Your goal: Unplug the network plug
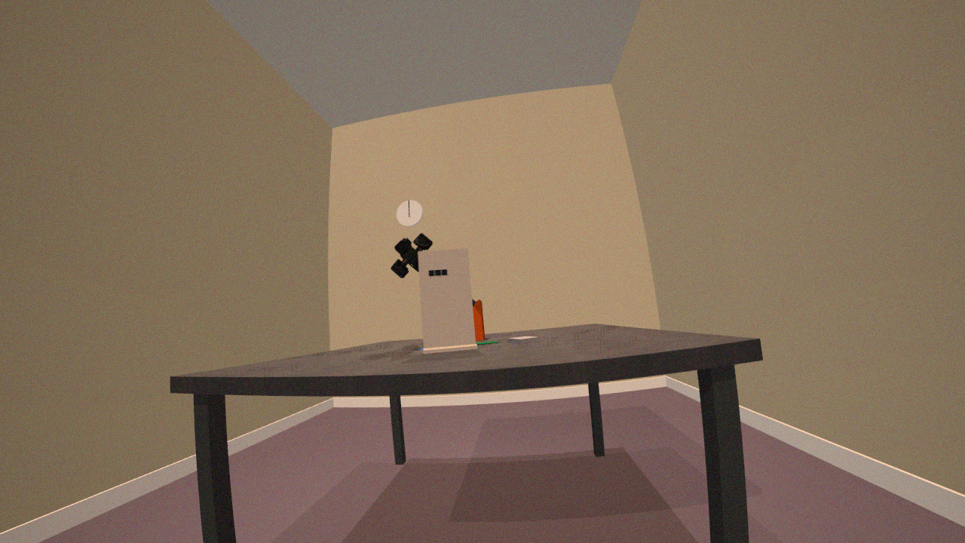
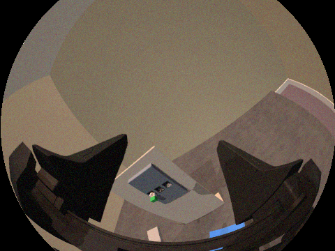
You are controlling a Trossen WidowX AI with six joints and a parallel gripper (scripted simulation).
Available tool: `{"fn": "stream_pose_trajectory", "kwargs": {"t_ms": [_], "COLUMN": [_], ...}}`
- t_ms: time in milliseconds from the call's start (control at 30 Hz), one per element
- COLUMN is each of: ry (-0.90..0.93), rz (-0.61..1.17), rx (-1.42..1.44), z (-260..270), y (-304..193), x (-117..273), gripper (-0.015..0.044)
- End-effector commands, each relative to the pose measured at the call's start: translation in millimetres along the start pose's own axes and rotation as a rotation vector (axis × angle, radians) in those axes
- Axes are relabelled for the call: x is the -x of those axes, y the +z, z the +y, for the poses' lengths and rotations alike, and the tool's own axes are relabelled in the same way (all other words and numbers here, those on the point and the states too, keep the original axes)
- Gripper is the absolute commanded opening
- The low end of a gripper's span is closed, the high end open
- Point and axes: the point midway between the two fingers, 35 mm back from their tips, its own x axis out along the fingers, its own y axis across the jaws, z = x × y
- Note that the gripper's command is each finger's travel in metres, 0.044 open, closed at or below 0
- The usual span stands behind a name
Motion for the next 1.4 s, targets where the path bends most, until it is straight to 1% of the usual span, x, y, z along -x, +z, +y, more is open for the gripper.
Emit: {"fn": "stream_pose_trajectory", "kwargs": {"t_ms": [0, 267, 300, 767, 1000, 1367], "ry": [0.002, 0.078, 0.087, 0.169, 0.171, 0.171], "rz": [0.002, 0.119, 0.136, 0.375, 0.386, 0.386], "rx": [-0.004, -0.217, -0.249, -0.741, -0.766, -0.766], "z": [0, -4, -4, 1, 2, 3], "y": [-1, -52, -59, -149, -152, -152], "x": [0, 15, 18, 61, 61, 36], "gripper": [0.0374, 0.0164, 0.0156, 0.0156, 0.0156, 0.0156]}}
